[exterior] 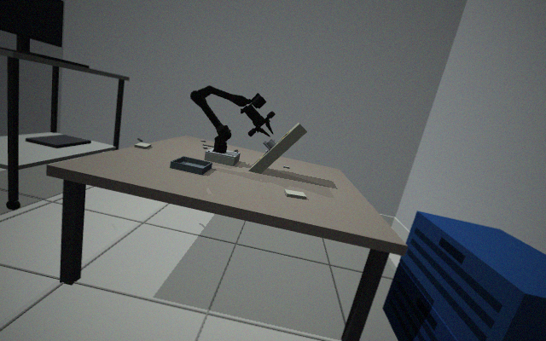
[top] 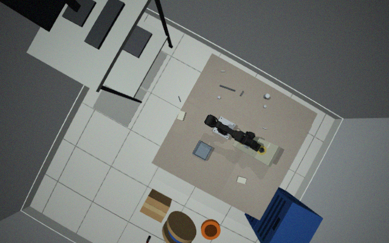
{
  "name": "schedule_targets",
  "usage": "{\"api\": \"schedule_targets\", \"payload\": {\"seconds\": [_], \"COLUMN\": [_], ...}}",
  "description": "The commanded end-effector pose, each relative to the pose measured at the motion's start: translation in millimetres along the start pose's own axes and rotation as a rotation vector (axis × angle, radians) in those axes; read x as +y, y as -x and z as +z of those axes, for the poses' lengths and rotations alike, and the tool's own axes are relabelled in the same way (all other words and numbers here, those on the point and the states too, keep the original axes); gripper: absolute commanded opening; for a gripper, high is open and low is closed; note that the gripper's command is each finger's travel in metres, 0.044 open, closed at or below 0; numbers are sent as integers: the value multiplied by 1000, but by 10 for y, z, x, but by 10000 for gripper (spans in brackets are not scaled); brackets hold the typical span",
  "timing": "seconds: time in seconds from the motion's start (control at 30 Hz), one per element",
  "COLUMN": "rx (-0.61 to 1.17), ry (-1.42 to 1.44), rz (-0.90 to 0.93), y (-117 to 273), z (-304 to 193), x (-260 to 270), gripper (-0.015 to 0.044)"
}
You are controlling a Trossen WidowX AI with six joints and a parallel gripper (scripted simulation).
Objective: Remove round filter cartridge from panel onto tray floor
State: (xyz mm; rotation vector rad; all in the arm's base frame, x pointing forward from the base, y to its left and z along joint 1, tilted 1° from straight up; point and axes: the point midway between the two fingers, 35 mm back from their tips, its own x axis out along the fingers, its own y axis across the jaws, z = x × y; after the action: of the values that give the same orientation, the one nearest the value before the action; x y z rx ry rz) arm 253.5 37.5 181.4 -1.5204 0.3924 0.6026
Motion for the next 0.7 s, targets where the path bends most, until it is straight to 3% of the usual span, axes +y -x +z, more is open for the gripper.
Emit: {"api": "schedule_targets", "payload": {"seconds": [0.0, 0.17, 0.53, 0.63, 0.67], "rx": [2, 1, -1, 0, 5], "ry": [-5, -5, 0, -141, -238], "rz": [-19, -20, -33, 8, 36], "y": [69, 83, 557, 495, 455], "z": [13, 19, 44, 44, 43], "x": [-431, -590, -1166, -1061, -988], "gripper": [95, 95, 384, 305, 305]}}
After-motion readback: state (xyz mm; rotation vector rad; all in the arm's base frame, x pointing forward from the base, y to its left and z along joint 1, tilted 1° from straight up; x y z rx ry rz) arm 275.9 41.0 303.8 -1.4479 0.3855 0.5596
